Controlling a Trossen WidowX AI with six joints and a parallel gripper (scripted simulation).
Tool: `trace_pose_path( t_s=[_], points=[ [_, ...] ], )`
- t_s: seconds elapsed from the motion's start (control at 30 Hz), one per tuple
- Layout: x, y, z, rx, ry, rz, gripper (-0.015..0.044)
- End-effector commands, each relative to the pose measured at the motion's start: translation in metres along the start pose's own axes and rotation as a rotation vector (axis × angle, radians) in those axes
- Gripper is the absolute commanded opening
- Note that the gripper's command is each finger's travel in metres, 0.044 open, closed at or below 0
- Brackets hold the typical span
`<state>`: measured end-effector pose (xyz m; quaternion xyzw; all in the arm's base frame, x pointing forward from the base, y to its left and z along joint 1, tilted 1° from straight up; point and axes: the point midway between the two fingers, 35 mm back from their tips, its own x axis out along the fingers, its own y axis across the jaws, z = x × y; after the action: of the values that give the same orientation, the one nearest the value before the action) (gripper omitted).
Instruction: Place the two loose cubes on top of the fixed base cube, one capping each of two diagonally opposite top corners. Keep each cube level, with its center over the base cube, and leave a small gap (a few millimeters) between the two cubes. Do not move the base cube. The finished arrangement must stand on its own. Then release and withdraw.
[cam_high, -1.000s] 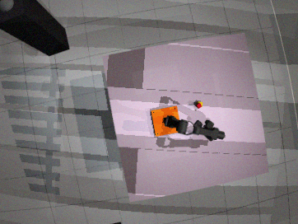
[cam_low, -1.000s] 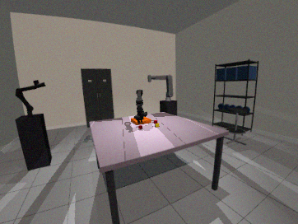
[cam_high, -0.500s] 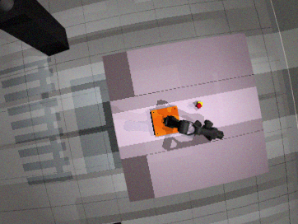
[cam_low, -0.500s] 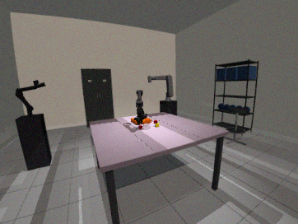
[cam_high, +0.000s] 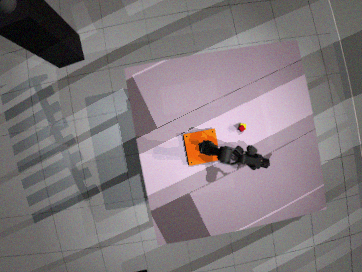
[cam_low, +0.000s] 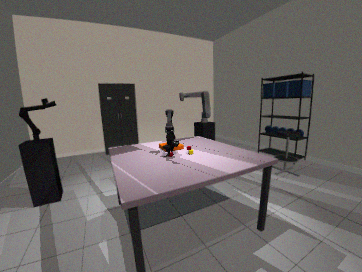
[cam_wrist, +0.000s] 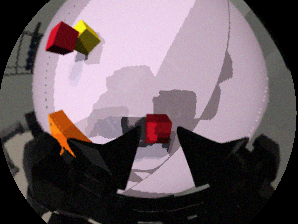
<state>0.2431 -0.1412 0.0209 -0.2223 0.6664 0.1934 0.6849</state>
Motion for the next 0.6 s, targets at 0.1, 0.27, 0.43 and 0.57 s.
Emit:
trace_pose_path(
  t_s=[0.1,0.27,0.43,0.57],
  points=[
    [0.005,0.003,-0.001,-0.005,0.001,0.008,0.016],
    [0.005,0.003,-0.001,-0.005,0.001,0.008,0.0105],
    [-0.005,0.001,0.0,-0.005,0.001,0.008,0.0105],
    [-0.017,-0.002,0.001,-0.005,0.001,0.008,0.0105]
  ],
)
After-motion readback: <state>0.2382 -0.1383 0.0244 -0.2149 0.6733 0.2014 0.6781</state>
